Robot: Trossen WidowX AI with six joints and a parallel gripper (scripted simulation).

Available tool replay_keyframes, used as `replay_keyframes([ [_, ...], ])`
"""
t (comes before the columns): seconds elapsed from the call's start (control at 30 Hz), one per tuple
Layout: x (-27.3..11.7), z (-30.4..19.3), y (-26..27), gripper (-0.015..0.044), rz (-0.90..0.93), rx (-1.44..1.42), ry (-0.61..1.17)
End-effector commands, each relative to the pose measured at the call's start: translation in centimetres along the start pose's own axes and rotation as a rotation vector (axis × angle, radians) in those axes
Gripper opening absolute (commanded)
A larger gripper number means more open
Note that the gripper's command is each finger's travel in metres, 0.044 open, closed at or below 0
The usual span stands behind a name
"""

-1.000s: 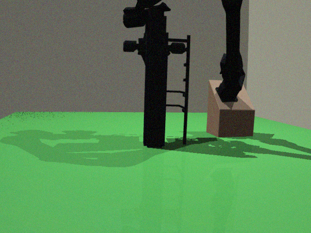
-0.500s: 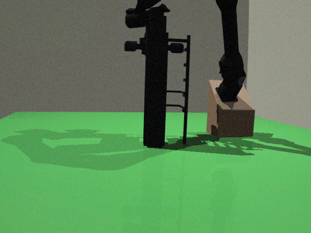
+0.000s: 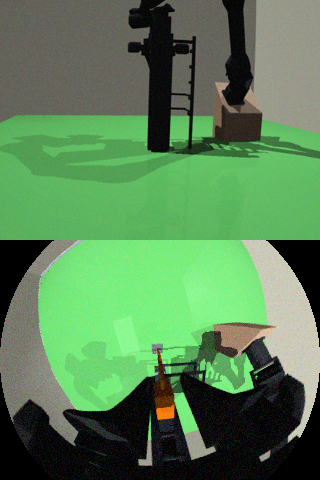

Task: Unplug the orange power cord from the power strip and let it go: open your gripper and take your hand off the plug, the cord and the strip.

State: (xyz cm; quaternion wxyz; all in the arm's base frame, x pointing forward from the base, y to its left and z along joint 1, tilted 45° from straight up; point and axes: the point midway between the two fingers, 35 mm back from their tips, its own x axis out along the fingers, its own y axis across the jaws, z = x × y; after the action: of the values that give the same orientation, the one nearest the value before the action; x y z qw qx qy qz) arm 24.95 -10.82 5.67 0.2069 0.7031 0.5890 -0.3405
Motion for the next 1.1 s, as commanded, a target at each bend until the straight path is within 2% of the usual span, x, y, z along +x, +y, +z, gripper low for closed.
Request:
replay_keyframes([
  [0.0, -0.5, 0.1, 0.0, 0.0160, 0.002, -0.004, 0.001],
  [1.07, -0.5, -3.8, 0.0, 0.0160, 0.002, -0.004, 0.003],
])
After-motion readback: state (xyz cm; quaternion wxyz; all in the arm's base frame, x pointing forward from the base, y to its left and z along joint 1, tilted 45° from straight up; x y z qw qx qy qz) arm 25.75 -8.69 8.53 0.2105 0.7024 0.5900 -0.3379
